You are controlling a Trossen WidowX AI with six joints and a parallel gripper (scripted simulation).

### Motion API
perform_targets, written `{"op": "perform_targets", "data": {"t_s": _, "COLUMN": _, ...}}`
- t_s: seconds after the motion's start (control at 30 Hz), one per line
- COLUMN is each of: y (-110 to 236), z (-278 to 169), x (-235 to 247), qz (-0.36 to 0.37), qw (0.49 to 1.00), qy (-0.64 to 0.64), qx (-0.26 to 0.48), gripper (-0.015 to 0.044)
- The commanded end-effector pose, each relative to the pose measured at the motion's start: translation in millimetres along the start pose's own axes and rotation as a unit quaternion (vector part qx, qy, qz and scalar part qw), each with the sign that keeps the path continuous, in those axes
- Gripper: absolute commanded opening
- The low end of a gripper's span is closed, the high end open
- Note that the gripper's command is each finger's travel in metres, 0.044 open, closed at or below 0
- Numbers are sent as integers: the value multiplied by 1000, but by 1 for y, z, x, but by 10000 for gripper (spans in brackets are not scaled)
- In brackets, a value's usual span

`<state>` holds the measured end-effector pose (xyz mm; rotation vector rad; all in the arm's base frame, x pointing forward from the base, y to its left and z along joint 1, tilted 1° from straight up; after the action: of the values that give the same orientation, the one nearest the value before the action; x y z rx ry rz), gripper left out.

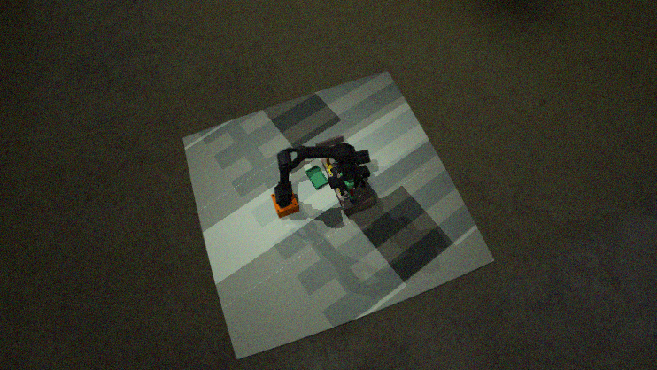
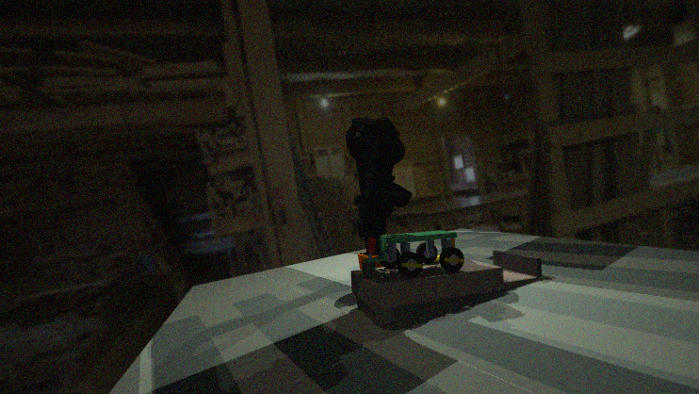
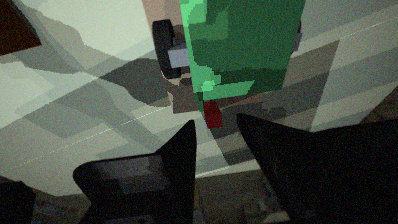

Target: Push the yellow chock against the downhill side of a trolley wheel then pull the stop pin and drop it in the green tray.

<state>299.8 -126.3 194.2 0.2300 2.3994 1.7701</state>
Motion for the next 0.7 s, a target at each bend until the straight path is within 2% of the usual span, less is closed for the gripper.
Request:
{"op": "perform_targets", "data": {"t_s": 0.0, "y": -3, "z": 0, "x": 0, "qz": 1, "qw": 1000, "qy": 2, "qx": 2, "gripper": 190}}
{"op": "perform_targets", "data": {"t_s": 0.67, "y": -31, "z": 0, "x": -1, "qz": 1, "qw": 1000, "qy": 2, "qx": 2, "gripper": 190}}
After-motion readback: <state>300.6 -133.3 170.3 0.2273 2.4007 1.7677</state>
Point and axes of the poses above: the point midway between the two fingers, 35 mm back from their tips, its own y axis back along the fingers, its own x axis across the jaws, z = x × y, the point moved 6 cm from there along y, back along the fingers, and after that the axes turned 4 degrees about -y, right-handed, at the moved point
